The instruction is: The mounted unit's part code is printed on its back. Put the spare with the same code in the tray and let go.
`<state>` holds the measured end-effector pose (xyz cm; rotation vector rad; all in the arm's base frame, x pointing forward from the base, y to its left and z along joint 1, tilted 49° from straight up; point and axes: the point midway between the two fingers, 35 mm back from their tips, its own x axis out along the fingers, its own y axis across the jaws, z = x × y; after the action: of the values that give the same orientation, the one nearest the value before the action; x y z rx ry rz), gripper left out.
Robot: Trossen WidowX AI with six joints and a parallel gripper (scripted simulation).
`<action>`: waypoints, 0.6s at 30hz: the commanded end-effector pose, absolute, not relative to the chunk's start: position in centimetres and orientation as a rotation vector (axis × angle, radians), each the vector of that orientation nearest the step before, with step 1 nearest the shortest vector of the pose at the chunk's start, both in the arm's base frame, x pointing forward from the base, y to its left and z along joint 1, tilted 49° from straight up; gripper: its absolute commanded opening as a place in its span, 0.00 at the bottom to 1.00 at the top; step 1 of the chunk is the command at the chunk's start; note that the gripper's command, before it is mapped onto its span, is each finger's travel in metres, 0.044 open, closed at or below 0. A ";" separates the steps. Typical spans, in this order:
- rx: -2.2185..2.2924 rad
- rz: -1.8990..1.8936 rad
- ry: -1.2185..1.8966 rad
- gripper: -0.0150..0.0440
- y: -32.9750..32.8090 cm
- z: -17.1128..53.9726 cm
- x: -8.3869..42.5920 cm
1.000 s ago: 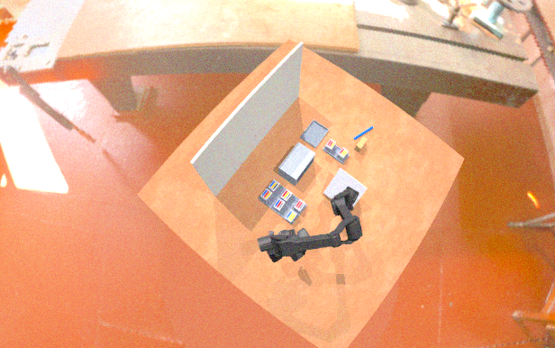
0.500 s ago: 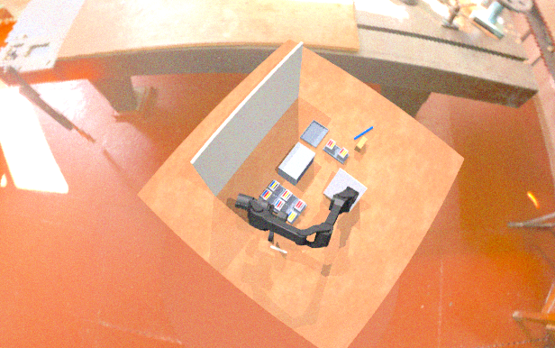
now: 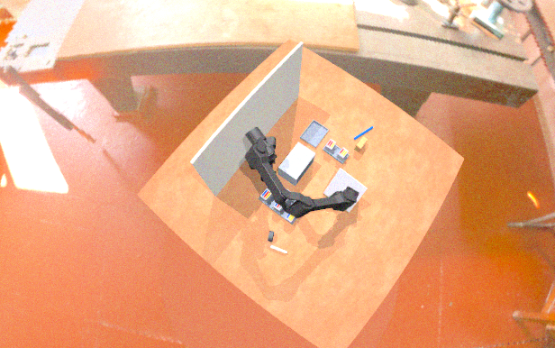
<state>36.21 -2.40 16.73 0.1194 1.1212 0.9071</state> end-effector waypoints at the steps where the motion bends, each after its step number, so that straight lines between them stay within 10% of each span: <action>1: 0.443 0.722 1.228 1.00 -8.5 13.6 36.6; 18: 0.684 0.581 1.279 1.00 -13.0 11.2 36.2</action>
<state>36.19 -12.95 11.19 0.6738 1.2794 0.5834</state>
